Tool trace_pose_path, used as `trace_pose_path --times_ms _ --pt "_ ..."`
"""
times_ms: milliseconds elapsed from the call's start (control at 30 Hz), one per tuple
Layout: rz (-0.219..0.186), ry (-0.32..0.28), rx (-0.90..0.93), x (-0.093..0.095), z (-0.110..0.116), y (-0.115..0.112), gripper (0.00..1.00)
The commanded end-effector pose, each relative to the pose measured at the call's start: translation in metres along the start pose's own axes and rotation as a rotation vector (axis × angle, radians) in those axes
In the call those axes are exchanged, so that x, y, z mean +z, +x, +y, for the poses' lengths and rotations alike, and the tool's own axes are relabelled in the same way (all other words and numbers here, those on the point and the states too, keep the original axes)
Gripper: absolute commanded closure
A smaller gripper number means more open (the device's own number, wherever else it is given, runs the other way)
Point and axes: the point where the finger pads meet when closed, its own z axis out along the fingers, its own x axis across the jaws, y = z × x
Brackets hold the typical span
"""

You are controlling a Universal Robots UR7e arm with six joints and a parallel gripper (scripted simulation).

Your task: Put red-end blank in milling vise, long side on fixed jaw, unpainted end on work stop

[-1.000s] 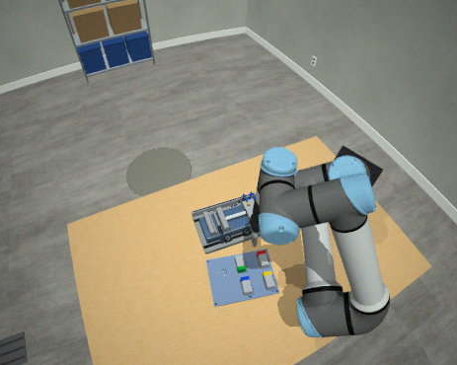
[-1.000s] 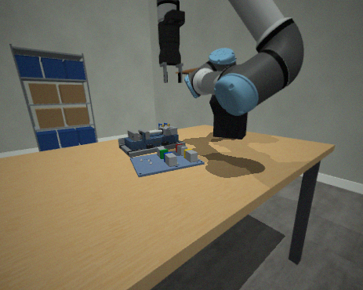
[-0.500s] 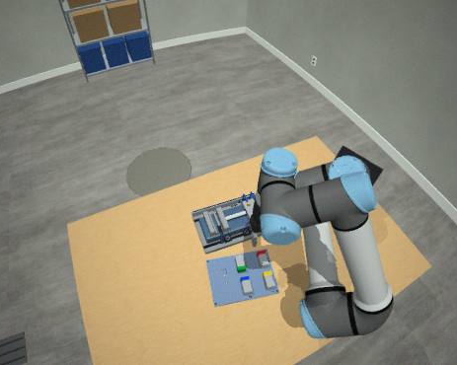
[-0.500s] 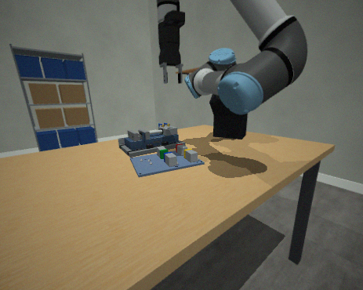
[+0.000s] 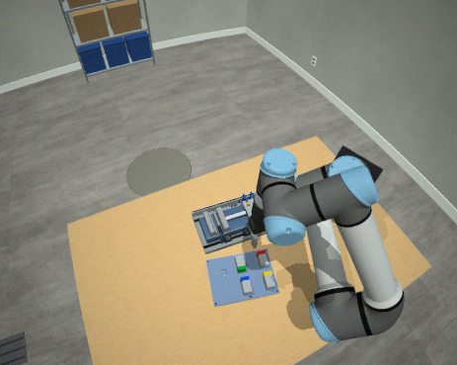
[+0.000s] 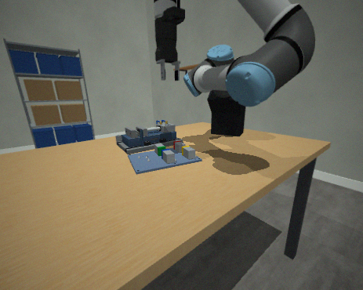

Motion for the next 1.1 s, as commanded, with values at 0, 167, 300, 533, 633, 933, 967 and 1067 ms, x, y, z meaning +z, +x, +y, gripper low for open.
trace_pose_path --times_ms 0,167,300,533,633,933,967,1067 --pt "-0.013 0.011 -0.095 0.0008 0.0025 0.0008 0.00" --pt "-0.013 0.011 -0.095 0.0008 0.0025 0.0008 0.00" --pt "-0.001 0.007 -0.045 0.0003 0.0009 0.0004 0.00" --pt "-0.007 0.007 0.139 0.0000 0.0019 -0.0001 0.00" --pt "-0.007 0.007 0.139 0.0000 0.0019 -0.0001 0.00" --pt "-0.012 0.009 0.270 0.0001 0.0018 0.0000 0.00" --pt "-0.014 0.009 0.316 -0.0001 0.0016 0.0001 0.00" --pt "-0.015 0.008 0.362 -0.0002 0.0014 0.0001 0.00"
